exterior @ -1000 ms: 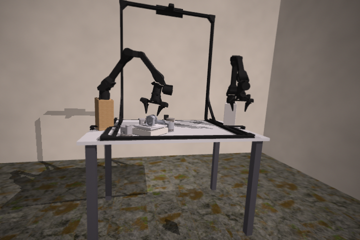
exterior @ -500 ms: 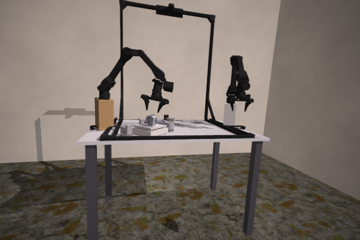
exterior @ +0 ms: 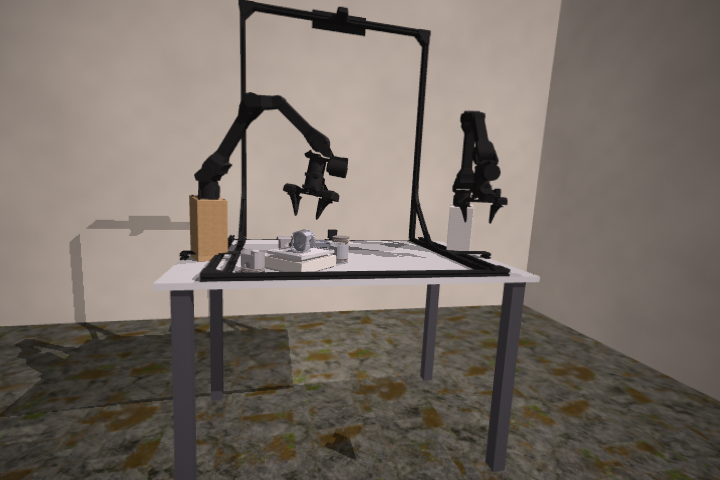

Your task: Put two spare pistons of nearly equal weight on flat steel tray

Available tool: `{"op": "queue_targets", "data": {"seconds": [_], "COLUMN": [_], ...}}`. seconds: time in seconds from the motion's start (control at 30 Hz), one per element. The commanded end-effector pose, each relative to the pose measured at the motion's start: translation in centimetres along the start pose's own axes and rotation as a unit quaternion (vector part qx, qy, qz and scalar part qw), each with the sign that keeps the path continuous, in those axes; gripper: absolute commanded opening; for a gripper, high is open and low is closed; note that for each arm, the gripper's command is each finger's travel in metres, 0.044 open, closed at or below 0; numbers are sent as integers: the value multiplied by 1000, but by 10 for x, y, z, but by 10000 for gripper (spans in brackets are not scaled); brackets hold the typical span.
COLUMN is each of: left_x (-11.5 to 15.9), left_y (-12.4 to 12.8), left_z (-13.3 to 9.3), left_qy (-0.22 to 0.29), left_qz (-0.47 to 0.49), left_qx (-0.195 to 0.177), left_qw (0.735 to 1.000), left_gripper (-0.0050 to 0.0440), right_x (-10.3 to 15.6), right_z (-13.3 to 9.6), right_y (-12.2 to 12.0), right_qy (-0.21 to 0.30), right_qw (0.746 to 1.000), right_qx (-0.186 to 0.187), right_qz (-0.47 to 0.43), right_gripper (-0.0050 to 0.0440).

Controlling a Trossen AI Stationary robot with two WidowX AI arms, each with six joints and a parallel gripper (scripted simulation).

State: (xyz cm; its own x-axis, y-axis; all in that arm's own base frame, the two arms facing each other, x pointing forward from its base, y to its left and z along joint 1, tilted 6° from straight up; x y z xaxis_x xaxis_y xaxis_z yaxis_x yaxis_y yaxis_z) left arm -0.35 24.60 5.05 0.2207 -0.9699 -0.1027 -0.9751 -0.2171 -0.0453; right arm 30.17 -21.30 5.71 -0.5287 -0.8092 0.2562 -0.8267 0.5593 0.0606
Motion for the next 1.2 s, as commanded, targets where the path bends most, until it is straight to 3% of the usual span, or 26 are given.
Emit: {"op": "queue_targets", "data": {"seconds": [0.0, 0.5, 0.87, 1.17], "left_x": [0, 0, 0, 0], "left_y": [0, 0, 0, 0], "left_z": [0, 0, 0, 0], "left_qy": [0, 0, 0, 0], "left_qz": [1, 1, 1, 1], "left_qx": [1, 1, 1, 1], "left_qw": [1000, 1000, 1000, 1000], "left_gripper": [440, 440, 440, 440], "right_x": [1, 4, 5, 6], "right_z": [-1, -1, -1, 0], "right_y": [0, 1, 1, 3], "right_qy": [-10, -40, -60, -80], "right_qw": [999, 975, 941, 894], "right_qx": [0, -1, -2, -2], "right_qz": [50, 219, 333, 441], "right_gripper": [378, 378, 378, 378]}}
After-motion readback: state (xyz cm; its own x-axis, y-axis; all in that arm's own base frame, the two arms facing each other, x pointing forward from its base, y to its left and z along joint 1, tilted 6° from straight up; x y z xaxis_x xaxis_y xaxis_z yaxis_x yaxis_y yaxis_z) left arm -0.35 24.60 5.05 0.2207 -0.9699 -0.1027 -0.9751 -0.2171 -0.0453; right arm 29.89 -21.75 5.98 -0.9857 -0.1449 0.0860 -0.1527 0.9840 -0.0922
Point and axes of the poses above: on each arm, the point midway between the two fingers, 35 mm back from their tips, its own z axis out along the fingers, its own y axis across the jaws, x = y × z, the point moved 4 cm from there along -z, back along the fingers, and after that the axes turned 12 degrees about -z, right-handed, at the moved point
